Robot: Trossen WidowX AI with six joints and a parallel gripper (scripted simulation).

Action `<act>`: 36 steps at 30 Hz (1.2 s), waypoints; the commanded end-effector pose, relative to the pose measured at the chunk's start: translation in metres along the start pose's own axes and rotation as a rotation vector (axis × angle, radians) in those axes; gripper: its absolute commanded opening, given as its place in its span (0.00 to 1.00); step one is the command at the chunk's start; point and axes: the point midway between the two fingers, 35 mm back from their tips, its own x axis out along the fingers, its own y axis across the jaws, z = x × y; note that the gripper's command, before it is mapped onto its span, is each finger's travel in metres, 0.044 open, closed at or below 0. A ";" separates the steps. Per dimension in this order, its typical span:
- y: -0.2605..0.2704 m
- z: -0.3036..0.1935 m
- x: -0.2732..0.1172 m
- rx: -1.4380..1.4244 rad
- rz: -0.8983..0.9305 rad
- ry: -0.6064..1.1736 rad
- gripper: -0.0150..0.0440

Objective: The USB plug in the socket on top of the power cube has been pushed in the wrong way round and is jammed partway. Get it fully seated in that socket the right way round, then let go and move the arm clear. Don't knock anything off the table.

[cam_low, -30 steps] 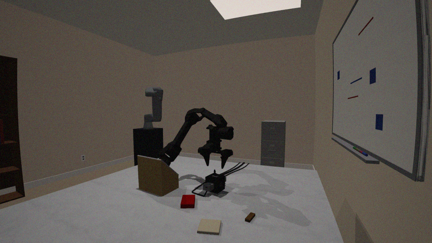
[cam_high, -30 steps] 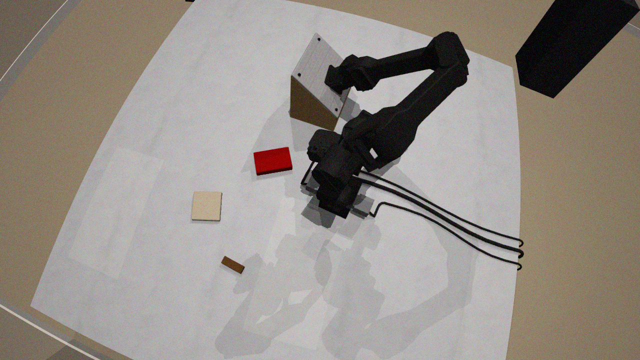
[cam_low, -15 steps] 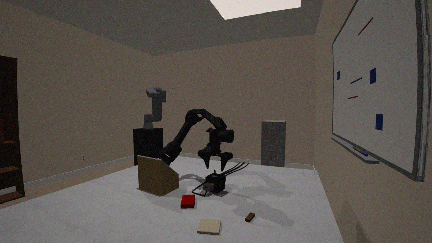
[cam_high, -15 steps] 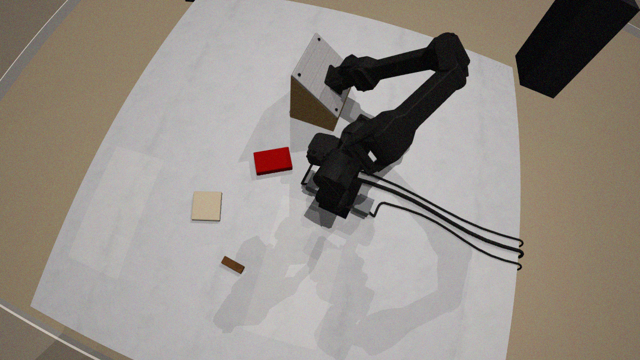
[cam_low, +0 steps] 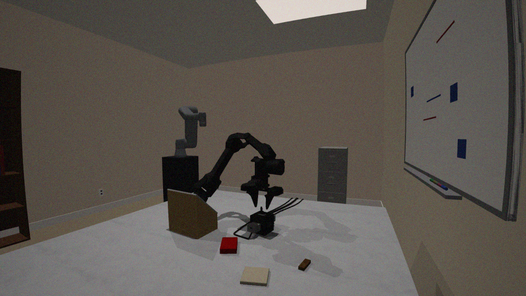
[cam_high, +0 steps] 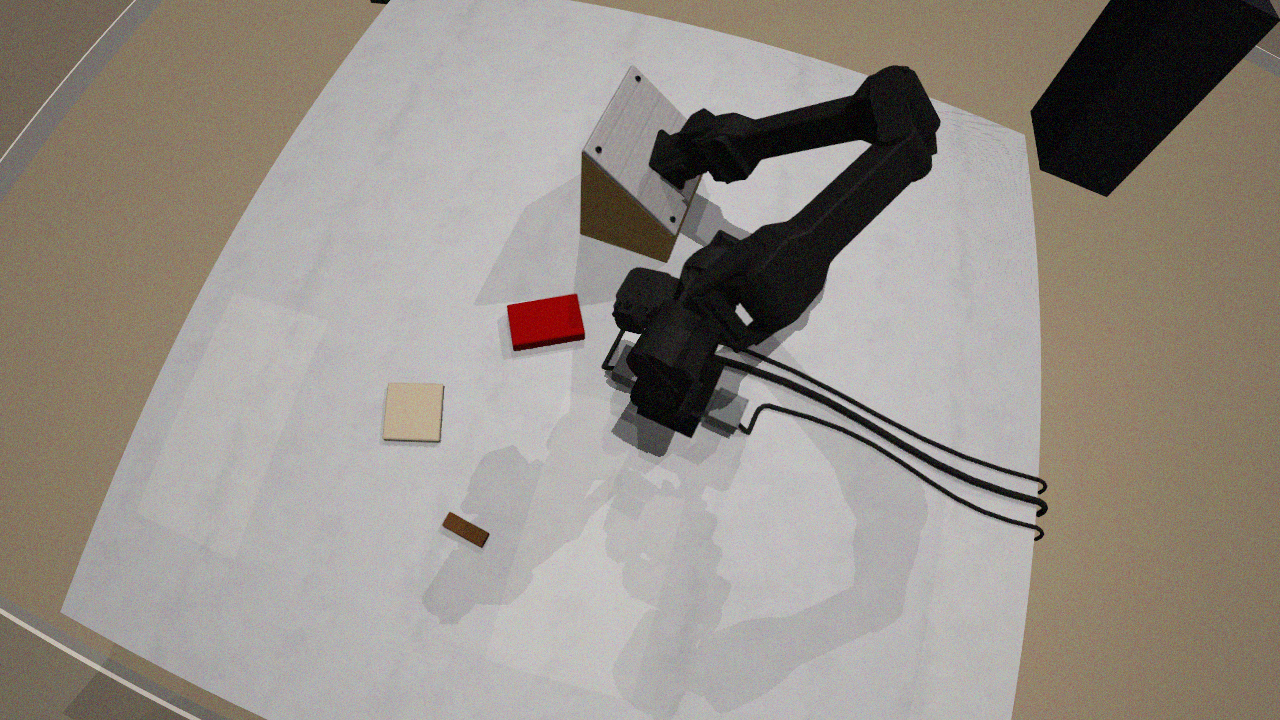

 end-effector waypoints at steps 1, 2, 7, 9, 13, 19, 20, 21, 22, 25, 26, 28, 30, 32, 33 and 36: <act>0.000 0.000 0.000 -0.001 0.001 0.000 0.56; 0.000 0.000 0.000 -0.001 0.001 0.000 0.51; 0.000 0.000 0.000 -0.001 0.001 0.000 0.29; 0.000 0.000 0.000 -0.001 0.001 0.000 0.27; 0.000 0.000 0.000 -0.001 0.001 0.000 0.25; 0.000 0.000 0.000 -0.001 0.001 0.000 0.25; 0.000 0.000 0.000 -0.001 0.001 0.000 0.25; 0.000 0.000 0.000 -0.001 0.001 0.000 0.25; 0.000 0.000 0.000 -0.001 0.001 0.000 0.25; 0.000 0.000 0.000 -0.001 0.001 0.000 0.25; 0.000 0.000 0.000 0.000 0.000 0.000 0.25; 0.000 0.000 -0.001 0.000 0.000 0.000 0.25; 0.000 0.000 -0.002 0.000 0.000 0.000 0.25; 0.000 0.000 -0.004 0.000 0.000 0.000 0.25; 0.000 0.000 -0.004 0.000 0.000 0.000 0.25; 0.000 0.000 -0.006 0.000 0.000 0.000 0.25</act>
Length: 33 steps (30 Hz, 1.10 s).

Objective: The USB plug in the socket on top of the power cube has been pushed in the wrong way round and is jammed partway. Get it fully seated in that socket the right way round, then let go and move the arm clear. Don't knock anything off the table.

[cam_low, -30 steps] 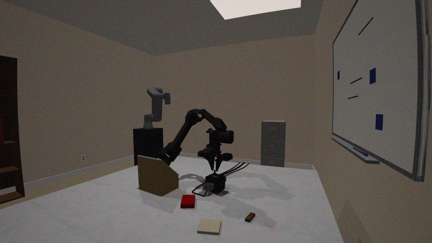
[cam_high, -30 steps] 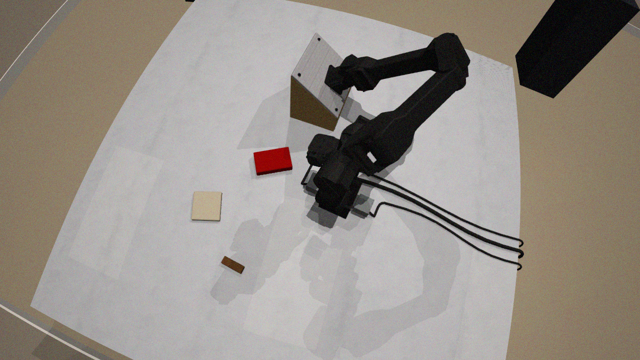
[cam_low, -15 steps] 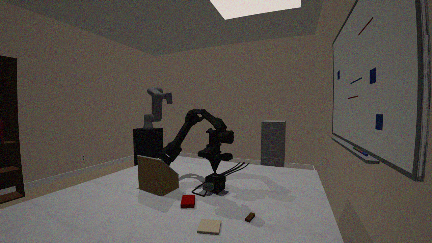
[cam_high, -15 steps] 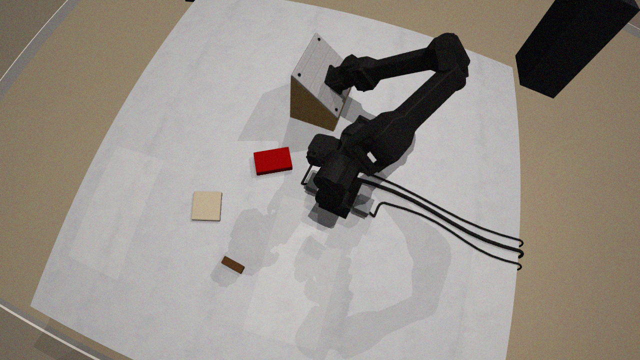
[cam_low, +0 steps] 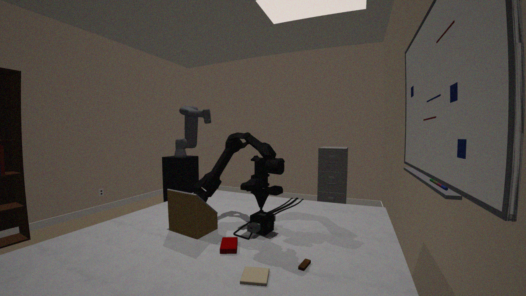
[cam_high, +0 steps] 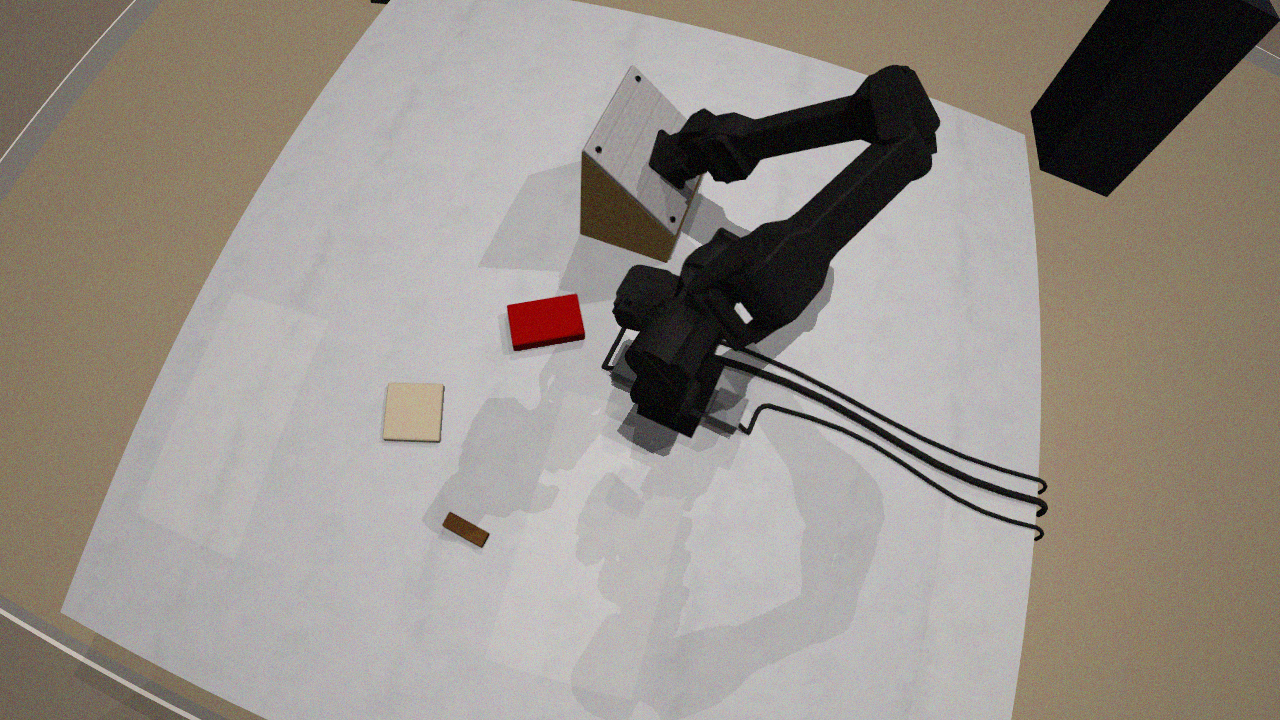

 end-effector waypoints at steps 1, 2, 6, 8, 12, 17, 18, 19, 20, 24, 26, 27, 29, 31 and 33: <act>0.001 0.000 -0.004 -0.006 0.005 -0.002 0.25; 0.001 0.000 -0.004 -0.006 0.005 -0.002 0.25; 0.001 0.000 -0.007 -0.006 0.005 -0.002 0.25; 0.001 0.000 -0.008 -0.006 0.005 -0.002 0.25; 0.001 0.000 -0.011 -0.006 0.005 -0.002 0.25; 0.001 0.000 -0.014 -0.006 0.005 -0.002 0.25; 0.001 0.000 -0.015 -0.006 0.005 -0.002 0.25; 0.001 0.000 -0.016 -0.006 0.005 -0.002 0.25; 0.001 0.000 -0.016 -0.006 0.005 -0.002 0.25; 0.001 0.000 -0.019 -0.006 0.005 -0.002 0.25; 0.001 0.000 -0.020 -0.006 0.005 -0.002 0.25; 0.001 0.000 -0.021 -0.006 0.005 -0.002 0.25; 0.001 0.000 -0.022 -0.006 0.005 -0.002 0.25; 0.001 0.000 -0.024 -0.006 0.005 -0.003 0.25; 0.001 0.000 -0.025 -0.006 0.005 -0.003 0.25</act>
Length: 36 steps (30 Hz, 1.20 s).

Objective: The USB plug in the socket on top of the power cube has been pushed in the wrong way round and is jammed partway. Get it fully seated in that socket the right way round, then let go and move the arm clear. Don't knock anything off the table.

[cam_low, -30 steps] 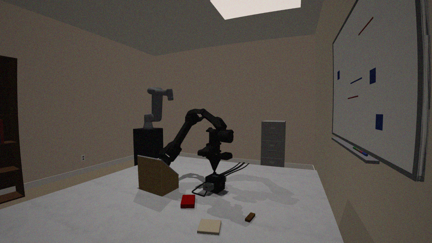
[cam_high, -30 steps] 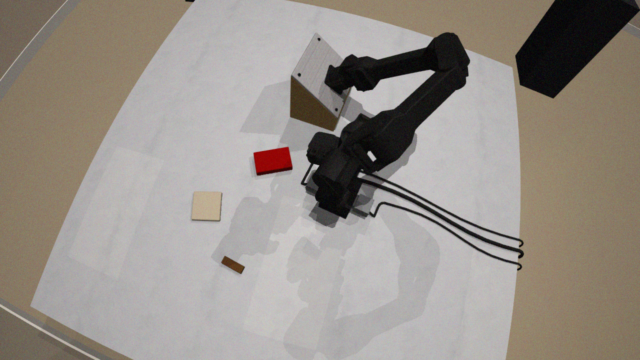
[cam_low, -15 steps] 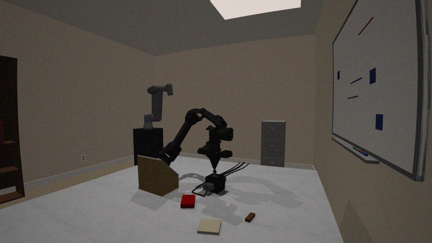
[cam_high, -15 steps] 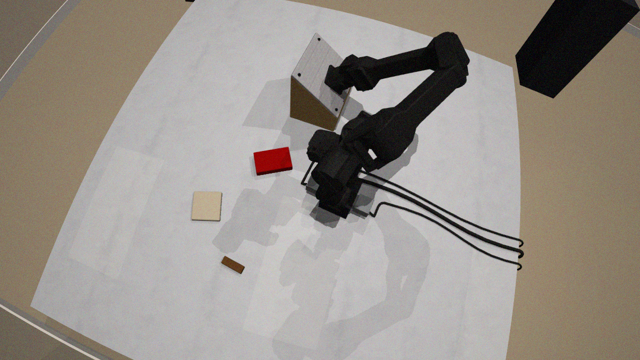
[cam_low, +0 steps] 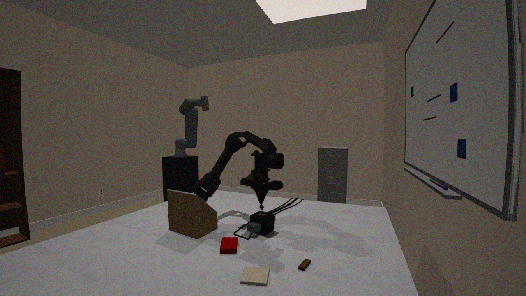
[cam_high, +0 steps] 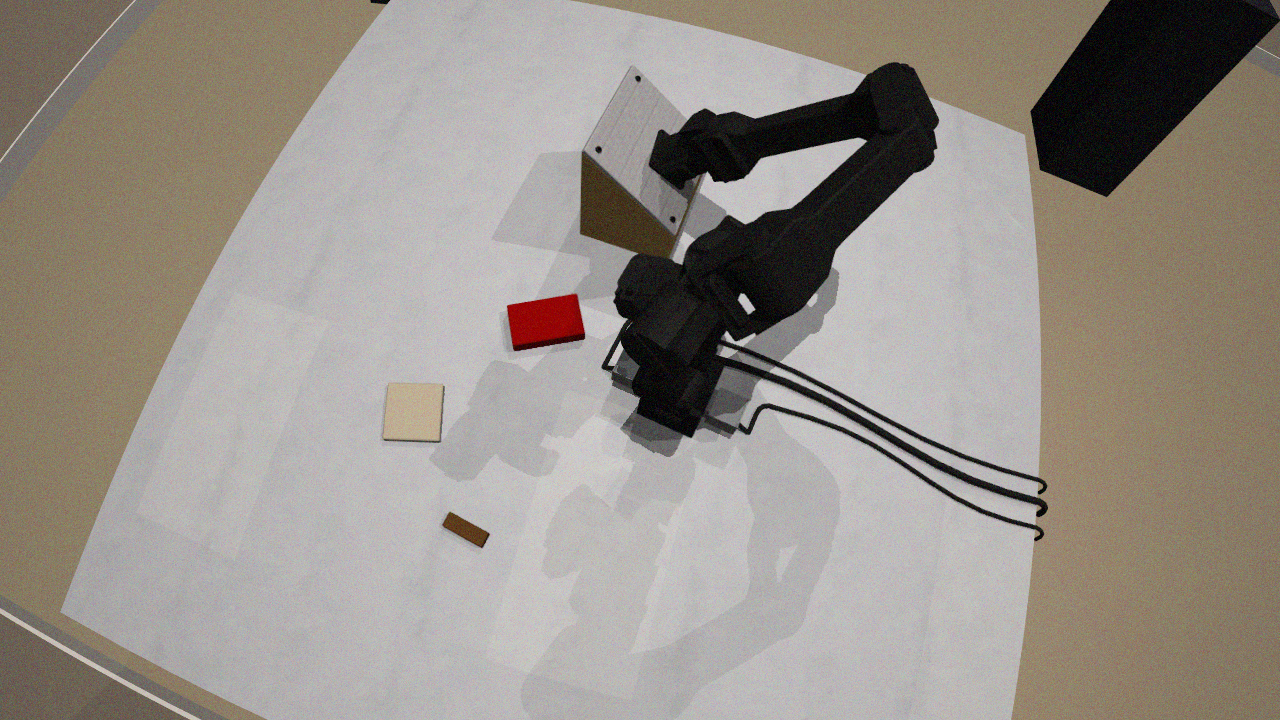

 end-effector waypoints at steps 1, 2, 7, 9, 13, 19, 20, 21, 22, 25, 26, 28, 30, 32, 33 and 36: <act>0.001 0.000 -0.004 -0.006 0.005 -0.006 0.25; 0.001 0.000 -0.005 -0.006 0.005 -0.006 0.25; 0.001 0.000 -0.004 -0.018 0.003 -0.003 0.25; 0.000 0.000 -0.003 -0.048 0.002 -0.002 0.25; 0.000 0.000 -0.003 -0.135 0.001 -0.001 0.25; 0.000 0.000 -0.003 -0.302 0.001 0.000 0.25; 0.000 0.000 -0.003 -0.328 0.001 0.000 0.25; 0.000 0.000 -0.003 -0.354 0.001 0.000 0.25; 0.000 0.000 -0.003 -0.380 0.001 0.000 0.25; 0.000 0.000 -0.003 -0.458 0.001 0.000 0.25; 0.000 0.000 -0.003 -0.484 0.001 0.000 0.25; 0.000 0.000 -0.003 -0.537 0.001 0.000 0.25; 0.000 0.000 -0.003 -0.589 0.001 0.000 0.25; 0.000 0.000 -0.003 -0.642 0.001 0.000 0.25; 0.000 0.000 -0.003 -0.668 0.001 0.000 0.25; 0.000 0.000 -0.003 -0.746 0.001 -0.001 0.25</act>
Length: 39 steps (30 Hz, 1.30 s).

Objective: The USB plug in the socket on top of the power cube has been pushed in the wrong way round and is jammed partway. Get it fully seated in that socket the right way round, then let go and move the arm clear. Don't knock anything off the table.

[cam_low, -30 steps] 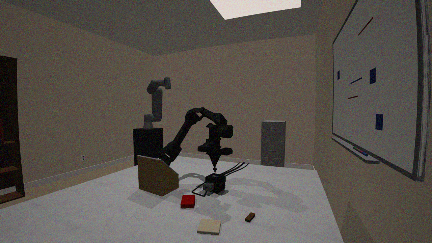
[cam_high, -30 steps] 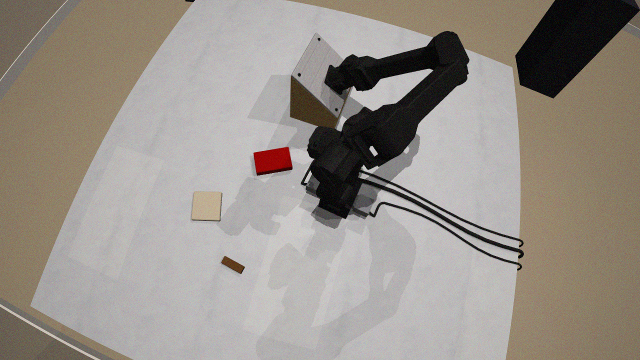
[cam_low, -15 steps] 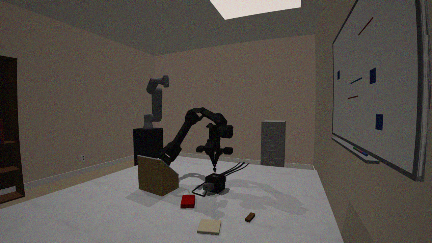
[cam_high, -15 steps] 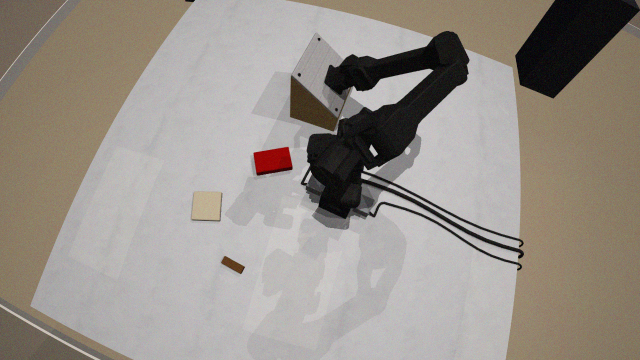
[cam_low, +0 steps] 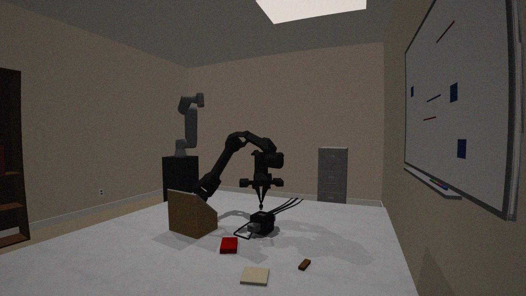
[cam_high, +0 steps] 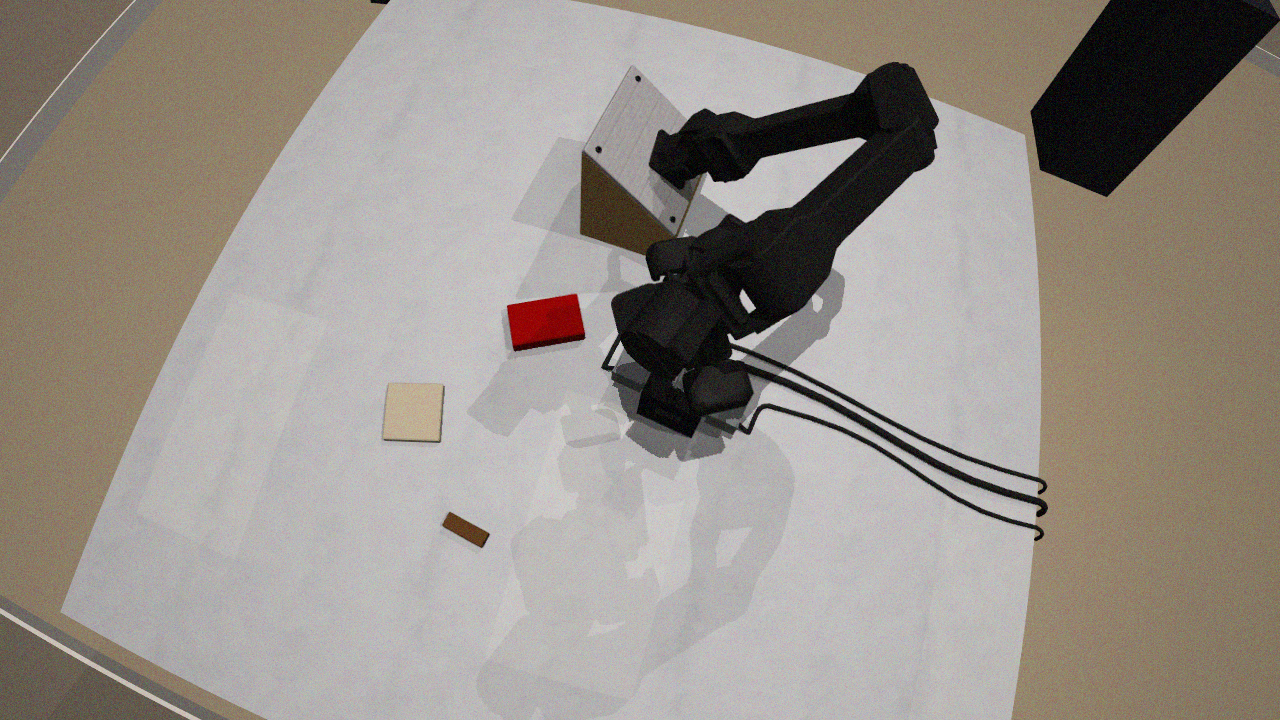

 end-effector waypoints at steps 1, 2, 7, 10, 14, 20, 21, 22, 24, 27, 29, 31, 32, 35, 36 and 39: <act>0.000 0.000 0.000 -0.096 0.000 0.000 0.25; 0.000 0.000 0.000 -0.122 0.000 0.000 0.25; 0.000 0.000 0.000 -0.253 0.000 0.000 0.25; 0.000 0.000 0.000 -0.332 0.000 0.000 0.25; 0.000 0.000 0.000 -0.436 0.000 0.000 0.25; 0.000 0.000 0.000 -0.593 0.000 0.000 0.25; 0.000 0.000 0.000 -0.620 0.000 0.000 0.25; 0.000 0.000 0.000 -0.646 0.000 0.000 0.25; 0.000 0.000 0.000 -0.698 0.000 0.000 0.25; 0.000 0.000 0.000 -0.777 0.000 0.000 0.25; 0.000 0.000 0.000 -0.829 0.000 0.000 0.25; 0.000 0.000 0.000 -0.881 0.000 0.000 0.25; 0.000 0.000 0.000 -0.908 0.000 0.000 0.25; 0.000 0.000 0.000 -0.986 0.000 0.000 0.25; 0.000 0.000 0.000 -1.012 0.000 0.000 0.25; 0.000 0.000 0.000 -1.091 0.000 0.000 0.25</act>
